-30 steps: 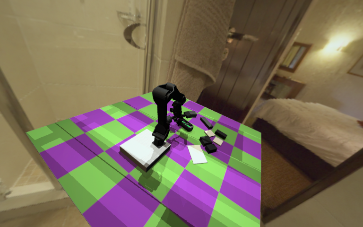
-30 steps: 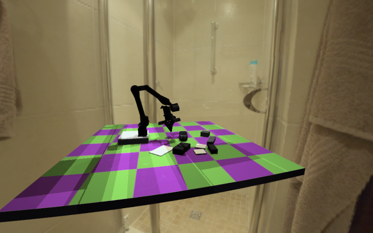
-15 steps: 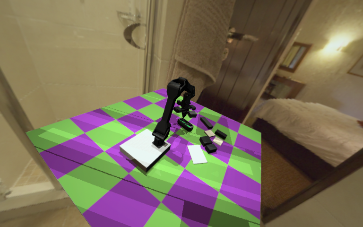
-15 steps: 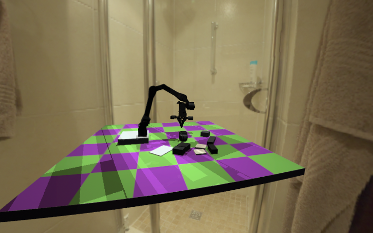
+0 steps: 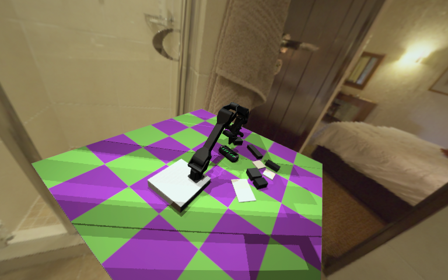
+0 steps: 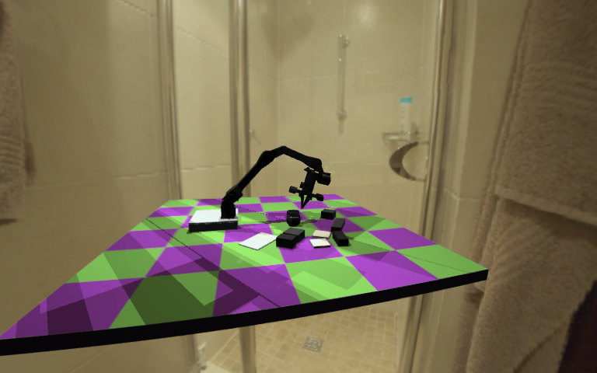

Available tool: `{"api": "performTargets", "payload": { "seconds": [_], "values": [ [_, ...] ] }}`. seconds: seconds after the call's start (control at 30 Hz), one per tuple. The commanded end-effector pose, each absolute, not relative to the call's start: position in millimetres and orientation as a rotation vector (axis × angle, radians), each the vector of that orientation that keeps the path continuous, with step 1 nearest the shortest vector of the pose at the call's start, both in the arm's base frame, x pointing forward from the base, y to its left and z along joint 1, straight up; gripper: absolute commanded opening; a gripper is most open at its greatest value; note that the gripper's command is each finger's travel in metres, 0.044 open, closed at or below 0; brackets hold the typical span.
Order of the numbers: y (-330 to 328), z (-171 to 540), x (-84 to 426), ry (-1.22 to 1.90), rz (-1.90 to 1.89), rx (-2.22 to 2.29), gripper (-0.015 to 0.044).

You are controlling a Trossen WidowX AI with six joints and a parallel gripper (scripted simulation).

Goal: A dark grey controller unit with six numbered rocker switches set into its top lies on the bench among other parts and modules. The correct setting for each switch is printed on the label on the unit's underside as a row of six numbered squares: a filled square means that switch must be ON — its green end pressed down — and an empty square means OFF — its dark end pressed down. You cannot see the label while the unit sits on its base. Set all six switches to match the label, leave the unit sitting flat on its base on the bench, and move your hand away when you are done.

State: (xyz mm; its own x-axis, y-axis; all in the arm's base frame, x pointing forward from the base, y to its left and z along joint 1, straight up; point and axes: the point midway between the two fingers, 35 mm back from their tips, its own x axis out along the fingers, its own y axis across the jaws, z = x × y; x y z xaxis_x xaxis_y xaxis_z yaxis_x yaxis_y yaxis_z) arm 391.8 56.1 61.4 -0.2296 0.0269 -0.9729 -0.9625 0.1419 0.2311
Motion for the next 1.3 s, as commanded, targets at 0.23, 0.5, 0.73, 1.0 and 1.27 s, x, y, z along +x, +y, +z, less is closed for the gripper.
{"api": "performTargets", "payload": {
  "seconds": [0.23, 0.5, 0.73, 1.0, 1.27],
  "values": [
    [57, 52, 398, 1.432, 1.314, -0.966, 0.0],
    [57, 39, 398, 1.432, 1.314, -0.966, 0.0],
    [58, 28, 399, 1.432, 1.314, -0.966, 0.0],
    [58, 15, 399, 1.432, 1.314, -0.966, 0.0],
    [58, 6, 399, 1.432, 1.314, -0.965, 0.0]
  ]
}}
